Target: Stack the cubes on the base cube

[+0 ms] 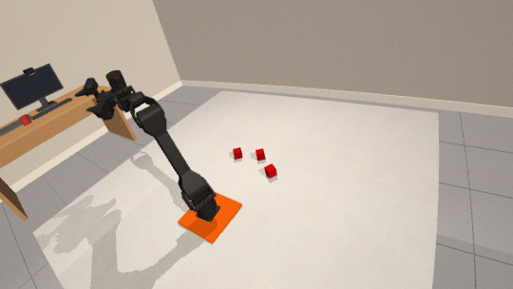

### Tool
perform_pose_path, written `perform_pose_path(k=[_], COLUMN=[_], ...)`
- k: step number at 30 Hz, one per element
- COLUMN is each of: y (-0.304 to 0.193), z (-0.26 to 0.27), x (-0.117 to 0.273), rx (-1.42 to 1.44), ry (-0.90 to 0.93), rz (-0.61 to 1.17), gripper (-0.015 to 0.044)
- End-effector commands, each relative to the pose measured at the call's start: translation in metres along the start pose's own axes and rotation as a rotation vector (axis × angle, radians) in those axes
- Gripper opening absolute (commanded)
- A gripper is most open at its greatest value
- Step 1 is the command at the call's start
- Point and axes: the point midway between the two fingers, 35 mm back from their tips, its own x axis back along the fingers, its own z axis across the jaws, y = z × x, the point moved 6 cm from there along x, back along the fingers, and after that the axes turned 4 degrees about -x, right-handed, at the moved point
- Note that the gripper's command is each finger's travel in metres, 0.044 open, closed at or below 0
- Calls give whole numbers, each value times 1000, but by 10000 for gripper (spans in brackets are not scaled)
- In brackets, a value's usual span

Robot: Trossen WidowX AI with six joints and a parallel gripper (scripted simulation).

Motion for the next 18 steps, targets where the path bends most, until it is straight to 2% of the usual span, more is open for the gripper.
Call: perform_pose_path(k=[1, 5, 10, 18], y=[-1, -18, -52, -79], z=[0, 8, 26, 44], x=[1, 23, 80, 147], rx=[-5, -119, -394, -756], ry=[2, 50, 137, 177], rz=[3, 78, 275, 541], gripper=[374, 269, 265, 265])
